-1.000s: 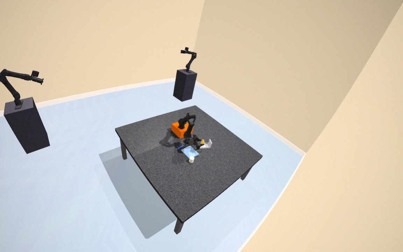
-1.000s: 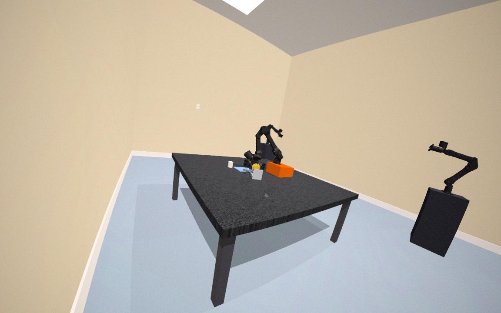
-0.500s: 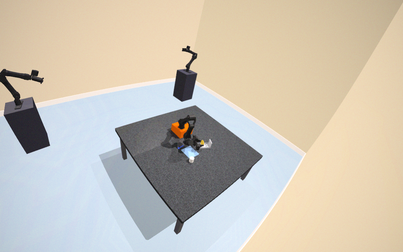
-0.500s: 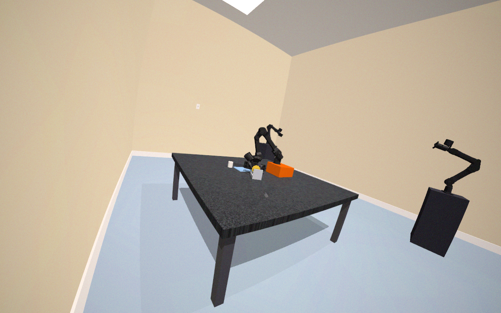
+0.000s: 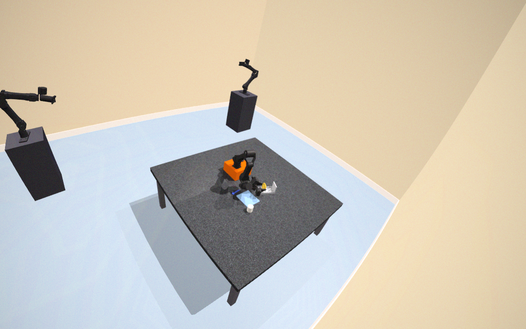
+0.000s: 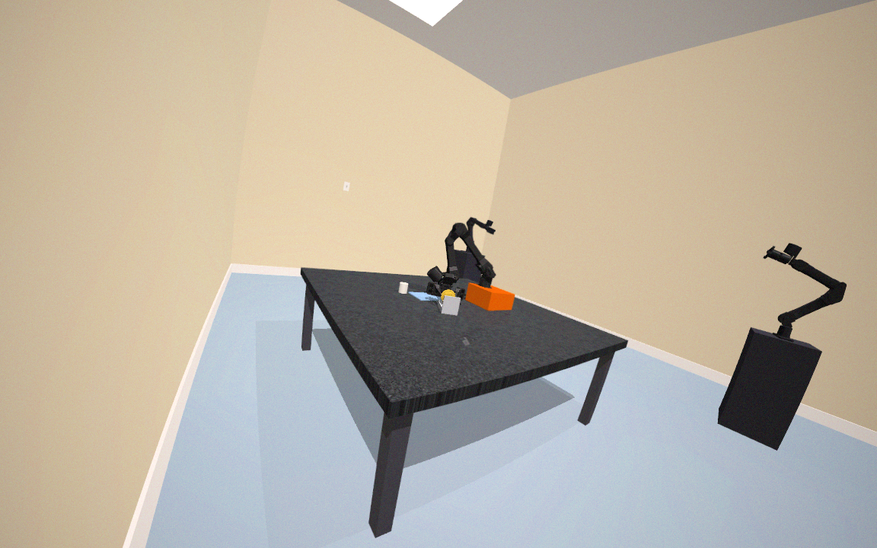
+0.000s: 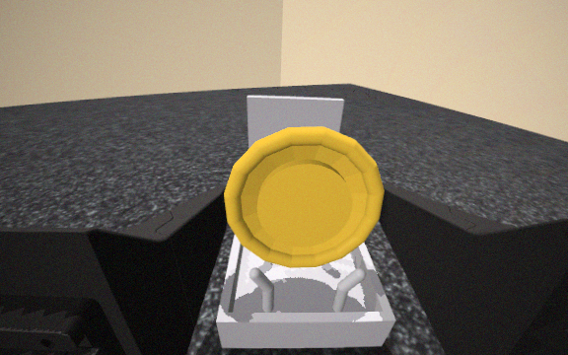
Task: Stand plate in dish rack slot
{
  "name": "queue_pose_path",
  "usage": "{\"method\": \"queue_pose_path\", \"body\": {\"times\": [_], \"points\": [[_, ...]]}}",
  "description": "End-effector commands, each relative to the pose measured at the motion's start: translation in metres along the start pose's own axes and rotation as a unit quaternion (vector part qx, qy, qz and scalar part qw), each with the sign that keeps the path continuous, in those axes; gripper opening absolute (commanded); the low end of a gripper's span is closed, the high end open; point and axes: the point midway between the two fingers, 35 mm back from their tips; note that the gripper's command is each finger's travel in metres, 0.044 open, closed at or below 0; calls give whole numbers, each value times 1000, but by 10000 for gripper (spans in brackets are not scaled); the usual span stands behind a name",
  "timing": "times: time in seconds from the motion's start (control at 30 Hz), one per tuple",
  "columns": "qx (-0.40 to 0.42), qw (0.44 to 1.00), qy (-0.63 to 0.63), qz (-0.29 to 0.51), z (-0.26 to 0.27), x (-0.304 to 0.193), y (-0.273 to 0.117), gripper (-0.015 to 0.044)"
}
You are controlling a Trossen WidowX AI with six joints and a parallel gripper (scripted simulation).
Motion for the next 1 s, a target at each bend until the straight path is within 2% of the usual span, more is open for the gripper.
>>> {"method": "queue_pose_path", "body": {"times": [0.0, 0.07, 0.3, 0.73, 0.97], "points": [[0, 1000, 0, 0, 0, 0, 0, 368], [0, 1000, 0, 0, 0, 0, 0, 400], [0, 1000, 0, 0, -1, 1, 0, 400], [0, 1000, 16, -11, -21, 107, -11, 400], [-10, 999, 35, 4, -27, 111, -11, 400]]}}
Point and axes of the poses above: the point midway between the two fingers, 35 mm back from their tips, its own y axis out along the fingers, its own z axis across the jaws, x = y × z, and after that the axes turned 2 degrees about -y, right-handed
